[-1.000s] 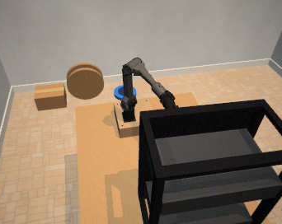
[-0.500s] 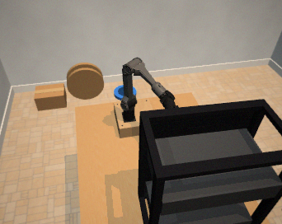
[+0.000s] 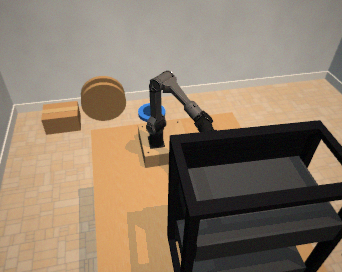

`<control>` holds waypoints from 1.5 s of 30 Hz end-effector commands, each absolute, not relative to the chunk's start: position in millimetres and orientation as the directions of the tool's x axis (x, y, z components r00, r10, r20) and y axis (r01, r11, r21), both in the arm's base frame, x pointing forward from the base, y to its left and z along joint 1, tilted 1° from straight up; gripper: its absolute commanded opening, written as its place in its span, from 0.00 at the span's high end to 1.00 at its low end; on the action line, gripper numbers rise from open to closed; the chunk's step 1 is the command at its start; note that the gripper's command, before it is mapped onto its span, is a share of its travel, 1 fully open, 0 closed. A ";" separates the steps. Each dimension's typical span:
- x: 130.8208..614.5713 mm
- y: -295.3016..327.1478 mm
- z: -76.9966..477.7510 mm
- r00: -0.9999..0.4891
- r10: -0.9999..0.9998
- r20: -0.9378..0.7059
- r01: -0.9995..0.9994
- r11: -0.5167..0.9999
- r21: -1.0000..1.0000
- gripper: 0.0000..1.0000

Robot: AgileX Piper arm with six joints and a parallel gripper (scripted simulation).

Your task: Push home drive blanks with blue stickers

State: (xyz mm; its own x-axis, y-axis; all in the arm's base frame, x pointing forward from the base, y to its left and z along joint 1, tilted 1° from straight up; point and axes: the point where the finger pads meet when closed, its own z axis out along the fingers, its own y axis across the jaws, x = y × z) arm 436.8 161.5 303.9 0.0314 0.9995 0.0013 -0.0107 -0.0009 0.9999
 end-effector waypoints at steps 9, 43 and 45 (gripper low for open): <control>447.0 161.4 305.1 0.031 1.000 0.002 -0.013 -0.002 1.000 1.00; 460.5 160.7 305.7 0.031 1.000 0.002 -0.013 -0.002 1.000 1.00; 460.7 160.7 305.7 0.031 1.000 0.002 -0.013 -0.002 1.000 1.00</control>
State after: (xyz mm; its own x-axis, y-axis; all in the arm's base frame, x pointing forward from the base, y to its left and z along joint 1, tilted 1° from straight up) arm 459.4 160.8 304.2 0.0302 0.9995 0.0013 -0.0089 -0.0010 1.0000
